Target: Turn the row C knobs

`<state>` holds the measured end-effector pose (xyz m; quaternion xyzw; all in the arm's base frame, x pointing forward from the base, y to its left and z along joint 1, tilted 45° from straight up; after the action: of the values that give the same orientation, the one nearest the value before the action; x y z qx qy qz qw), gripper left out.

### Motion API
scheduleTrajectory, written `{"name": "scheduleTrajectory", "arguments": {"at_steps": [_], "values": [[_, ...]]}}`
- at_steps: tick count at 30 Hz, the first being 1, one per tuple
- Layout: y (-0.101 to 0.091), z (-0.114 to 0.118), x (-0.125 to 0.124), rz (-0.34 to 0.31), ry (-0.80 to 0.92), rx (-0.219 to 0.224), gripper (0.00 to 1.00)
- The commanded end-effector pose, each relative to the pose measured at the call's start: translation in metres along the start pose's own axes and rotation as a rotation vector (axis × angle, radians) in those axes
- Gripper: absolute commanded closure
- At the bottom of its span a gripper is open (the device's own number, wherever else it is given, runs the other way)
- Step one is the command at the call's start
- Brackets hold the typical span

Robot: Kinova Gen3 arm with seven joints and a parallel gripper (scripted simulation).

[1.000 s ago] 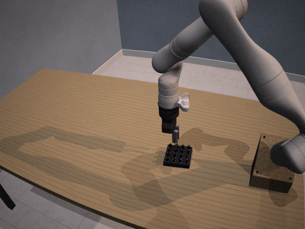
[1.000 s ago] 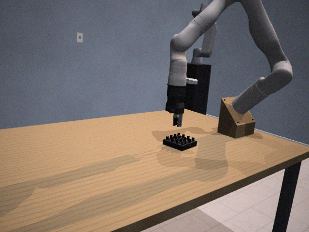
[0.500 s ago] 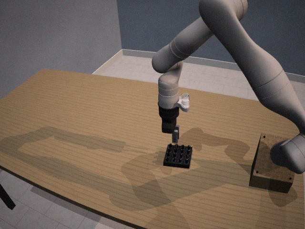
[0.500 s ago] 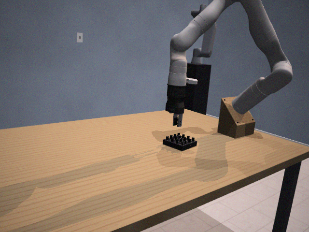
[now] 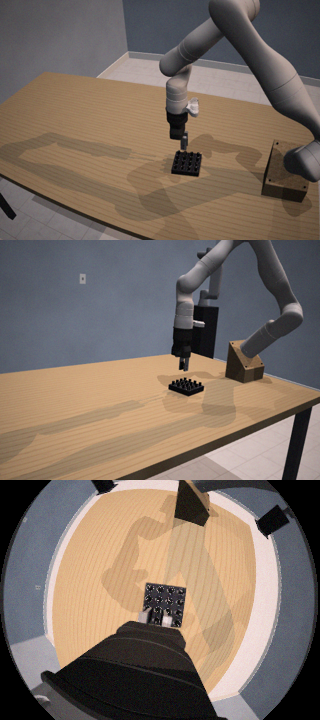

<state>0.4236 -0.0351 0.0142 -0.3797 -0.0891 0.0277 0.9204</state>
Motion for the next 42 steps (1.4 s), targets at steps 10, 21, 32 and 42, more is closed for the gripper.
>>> {"name": "scheduleTrajectory", "arguments": {"at_steps": [10, 21, 32, 42], "values": [[0.000, 0.000, 0.000, -0.002, 0.000, -0.001, 0.54], [0.005, 0.000, 0.000, -0.002, 0.000, -0.001, 0.54], [0.018, 0.000, 0.000, -0.002, 0.000, -0.001, 0.54], [0.029, 0.000, 0.000, -0.002, 0.000, -0.001, 0.54]]}}
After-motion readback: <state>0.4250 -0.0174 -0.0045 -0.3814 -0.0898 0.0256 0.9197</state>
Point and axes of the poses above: the point where the finger pads meet when closed, its own y axis out along the fingers, its own z axis across the jaws, x = y × z, the point moved 6 cm from there along -y, back along the fingers, and after that the axes turned 5 degrees about -y, right-handed, at the moved point
